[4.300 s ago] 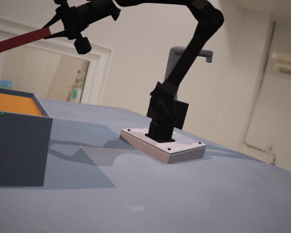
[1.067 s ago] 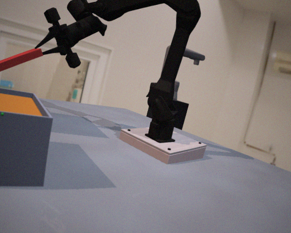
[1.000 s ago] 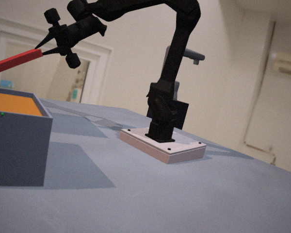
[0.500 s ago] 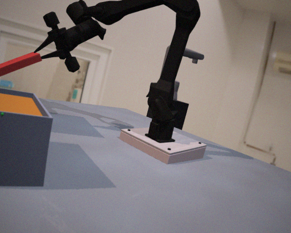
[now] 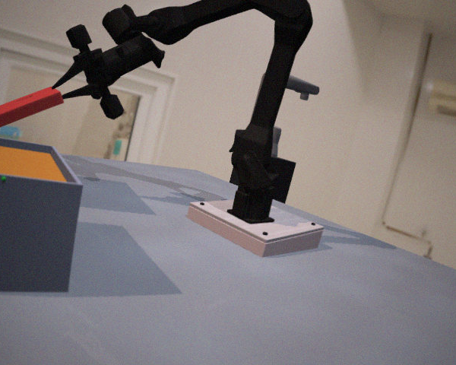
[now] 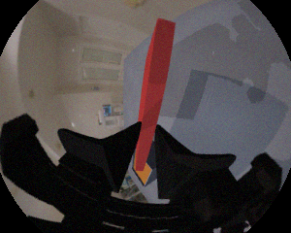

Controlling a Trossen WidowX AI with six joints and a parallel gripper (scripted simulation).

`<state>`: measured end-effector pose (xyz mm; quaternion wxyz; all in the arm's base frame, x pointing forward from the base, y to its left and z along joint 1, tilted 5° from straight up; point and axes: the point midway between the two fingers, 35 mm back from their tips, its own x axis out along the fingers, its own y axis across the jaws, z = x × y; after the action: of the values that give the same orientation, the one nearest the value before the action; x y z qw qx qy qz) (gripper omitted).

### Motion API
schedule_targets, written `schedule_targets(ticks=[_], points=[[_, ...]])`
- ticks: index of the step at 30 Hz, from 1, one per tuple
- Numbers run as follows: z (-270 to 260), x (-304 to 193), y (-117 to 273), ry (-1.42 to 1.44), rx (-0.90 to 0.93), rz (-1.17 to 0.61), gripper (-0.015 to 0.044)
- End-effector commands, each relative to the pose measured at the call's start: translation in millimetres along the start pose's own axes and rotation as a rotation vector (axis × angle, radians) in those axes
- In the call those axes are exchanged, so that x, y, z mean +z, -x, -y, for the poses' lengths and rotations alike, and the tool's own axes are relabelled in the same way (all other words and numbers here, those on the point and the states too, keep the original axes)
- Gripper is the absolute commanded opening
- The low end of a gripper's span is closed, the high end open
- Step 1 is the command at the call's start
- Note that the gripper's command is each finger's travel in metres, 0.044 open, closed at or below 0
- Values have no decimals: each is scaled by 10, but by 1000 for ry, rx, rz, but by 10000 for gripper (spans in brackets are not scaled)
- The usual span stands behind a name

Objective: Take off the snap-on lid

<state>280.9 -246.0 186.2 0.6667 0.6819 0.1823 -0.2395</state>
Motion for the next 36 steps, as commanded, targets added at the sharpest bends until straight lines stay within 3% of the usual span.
schedule_targets(ticks=[1, 36], points=[[22, 8, -26, -3, 1, 1, 0], [237, 7, -207, -3, 1, 1, 0]])
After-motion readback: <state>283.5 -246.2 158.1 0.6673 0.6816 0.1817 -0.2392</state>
